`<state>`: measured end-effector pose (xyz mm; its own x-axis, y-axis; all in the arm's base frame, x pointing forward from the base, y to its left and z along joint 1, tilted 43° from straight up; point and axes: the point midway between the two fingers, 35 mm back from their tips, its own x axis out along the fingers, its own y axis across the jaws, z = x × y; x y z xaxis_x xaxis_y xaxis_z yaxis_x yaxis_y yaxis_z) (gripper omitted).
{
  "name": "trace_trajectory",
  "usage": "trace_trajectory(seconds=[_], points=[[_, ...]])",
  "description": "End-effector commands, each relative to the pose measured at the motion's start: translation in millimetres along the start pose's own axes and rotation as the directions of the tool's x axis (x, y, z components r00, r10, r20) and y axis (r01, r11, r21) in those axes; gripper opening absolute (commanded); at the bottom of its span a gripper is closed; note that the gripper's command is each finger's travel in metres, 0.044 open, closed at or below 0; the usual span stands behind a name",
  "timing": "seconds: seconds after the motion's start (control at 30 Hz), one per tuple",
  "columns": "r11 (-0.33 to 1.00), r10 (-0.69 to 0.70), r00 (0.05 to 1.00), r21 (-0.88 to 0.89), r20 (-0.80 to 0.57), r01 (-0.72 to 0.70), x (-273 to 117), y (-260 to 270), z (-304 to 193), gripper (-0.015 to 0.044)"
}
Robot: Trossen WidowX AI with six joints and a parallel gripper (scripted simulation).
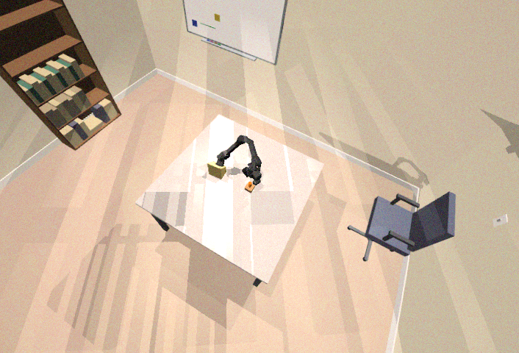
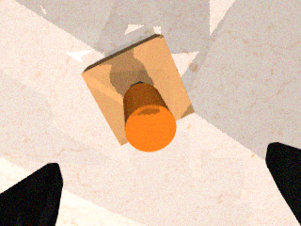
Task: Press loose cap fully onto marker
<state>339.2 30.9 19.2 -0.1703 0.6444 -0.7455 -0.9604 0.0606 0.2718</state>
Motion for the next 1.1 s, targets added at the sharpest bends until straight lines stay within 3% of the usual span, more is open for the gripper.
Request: trace_trajectory(seconds=[0.0,0.13,0.3,0.4,0.5,1.07], points=[[0.999,0.018,1.0,0.052,-0.005,-0.017,-2.3,3.0,0.4,0.0387],[0.918,0.017,1.0,0.396,-0.004,-0.014,0.4,2.6,0.1,0.0282],[0.64,0.017,1.0,0.768,-0.002,-0.009,4.0,2.0,-0.2,0.0151],[0.419,0.017,1.0,0.908,-0.002,-0.006,6.0,1.8,-0.3,0.0072],[0.364,0.017,1.0,0.931,-0.001,-0.005,6.4,1.7,-0.4,0.0],[0.364,0.017,1.0,0.931,-0.001,-0.005,11.4,1.7,-0.3,0.0]])
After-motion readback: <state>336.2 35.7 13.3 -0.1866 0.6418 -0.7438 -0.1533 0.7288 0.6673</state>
